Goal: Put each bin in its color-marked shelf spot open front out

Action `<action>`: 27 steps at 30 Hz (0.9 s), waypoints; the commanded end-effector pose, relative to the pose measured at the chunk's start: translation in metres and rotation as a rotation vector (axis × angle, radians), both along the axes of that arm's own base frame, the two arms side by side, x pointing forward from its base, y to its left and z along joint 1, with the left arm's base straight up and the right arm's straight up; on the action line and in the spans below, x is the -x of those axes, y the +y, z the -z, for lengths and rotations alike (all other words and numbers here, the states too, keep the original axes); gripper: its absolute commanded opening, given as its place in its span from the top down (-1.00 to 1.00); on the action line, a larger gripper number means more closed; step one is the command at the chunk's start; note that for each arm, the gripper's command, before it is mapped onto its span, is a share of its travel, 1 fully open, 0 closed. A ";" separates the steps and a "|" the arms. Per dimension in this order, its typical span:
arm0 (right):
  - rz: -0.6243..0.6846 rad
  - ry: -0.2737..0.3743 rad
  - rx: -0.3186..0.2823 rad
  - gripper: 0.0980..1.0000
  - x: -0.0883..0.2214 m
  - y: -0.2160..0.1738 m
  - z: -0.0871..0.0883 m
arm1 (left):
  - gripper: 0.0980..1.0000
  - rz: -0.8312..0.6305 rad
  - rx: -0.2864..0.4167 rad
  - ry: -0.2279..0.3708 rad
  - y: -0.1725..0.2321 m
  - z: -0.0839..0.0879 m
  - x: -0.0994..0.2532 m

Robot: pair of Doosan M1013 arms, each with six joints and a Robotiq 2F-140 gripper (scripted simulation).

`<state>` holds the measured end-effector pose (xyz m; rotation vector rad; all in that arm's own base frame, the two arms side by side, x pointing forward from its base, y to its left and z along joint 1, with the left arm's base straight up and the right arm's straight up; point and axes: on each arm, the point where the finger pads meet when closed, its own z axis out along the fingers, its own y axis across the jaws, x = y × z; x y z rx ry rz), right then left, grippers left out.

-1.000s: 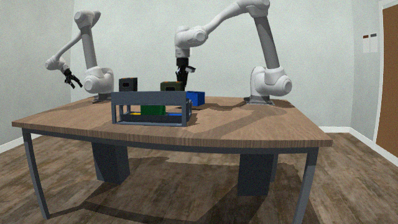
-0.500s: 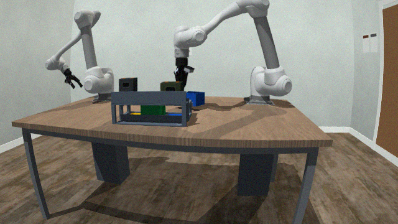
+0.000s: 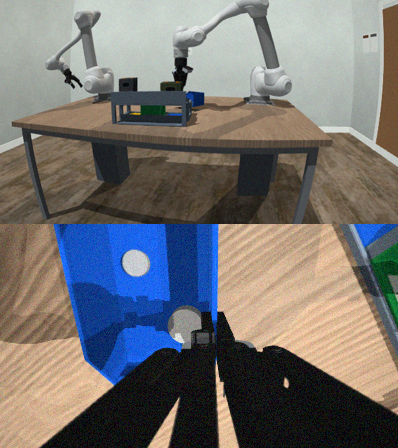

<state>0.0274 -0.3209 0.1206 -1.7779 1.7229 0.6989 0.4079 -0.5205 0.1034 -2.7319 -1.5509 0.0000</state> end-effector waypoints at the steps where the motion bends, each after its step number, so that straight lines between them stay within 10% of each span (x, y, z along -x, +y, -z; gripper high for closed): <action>1: 0.000 0.000 0.001 -1.00 0.000 0.000 0.000 | 1.00 0.004 0.001 -0.001 0.000 -0.001 0.000; 27: 0.000 0.000 0.001 -1.00 0.000 0.000 0.000 | 1.00 0.192 0.001 -0.001 -0.008 -0.001 -0.003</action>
